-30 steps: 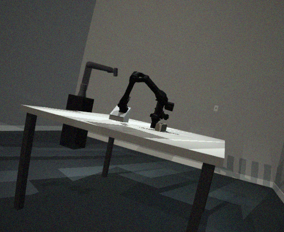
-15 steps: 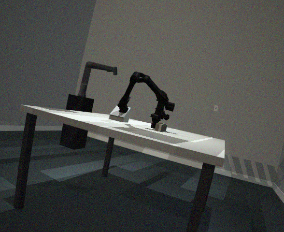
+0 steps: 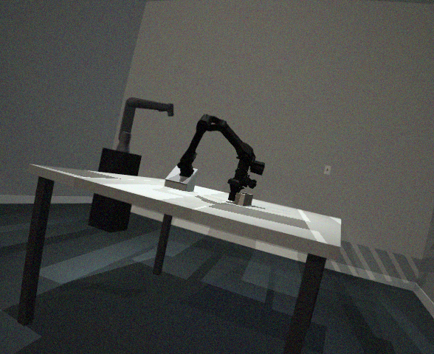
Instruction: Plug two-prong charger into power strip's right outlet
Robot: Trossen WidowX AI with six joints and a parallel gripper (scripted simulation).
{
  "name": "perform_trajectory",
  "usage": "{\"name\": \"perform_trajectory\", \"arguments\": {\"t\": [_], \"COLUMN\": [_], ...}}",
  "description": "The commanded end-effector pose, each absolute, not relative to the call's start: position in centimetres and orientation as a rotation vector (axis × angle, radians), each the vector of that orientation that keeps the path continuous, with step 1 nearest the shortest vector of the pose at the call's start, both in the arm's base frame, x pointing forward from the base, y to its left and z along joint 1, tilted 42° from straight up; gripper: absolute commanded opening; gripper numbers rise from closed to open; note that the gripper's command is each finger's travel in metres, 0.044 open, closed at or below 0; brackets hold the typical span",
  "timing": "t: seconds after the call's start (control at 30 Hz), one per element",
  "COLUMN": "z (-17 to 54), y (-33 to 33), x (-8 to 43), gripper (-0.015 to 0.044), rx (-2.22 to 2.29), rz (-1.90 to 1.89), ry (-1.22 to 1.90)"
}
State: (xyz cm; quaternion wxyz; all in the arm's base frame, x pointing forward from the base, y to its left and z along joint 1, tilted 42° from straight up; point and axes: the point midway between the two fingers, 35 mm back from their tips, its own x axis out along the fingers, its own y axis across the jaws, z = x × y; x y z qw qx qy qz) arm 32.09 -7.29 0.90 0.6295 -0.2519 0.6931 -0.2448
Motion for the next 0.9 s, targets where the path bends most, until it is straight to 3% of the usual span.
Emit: {"name": "perform_trajectory", "arguments": {"t": [0.0,0.87], "z": [0.95,1.01], "y": [-7.34,-7.31], "x": [32.94,32.63], "gripper": [0.0,0.0], "rx": [-0.567,-0.567], "rz": [-0.566,-0.566], "ry": [1.557,1.557]}}
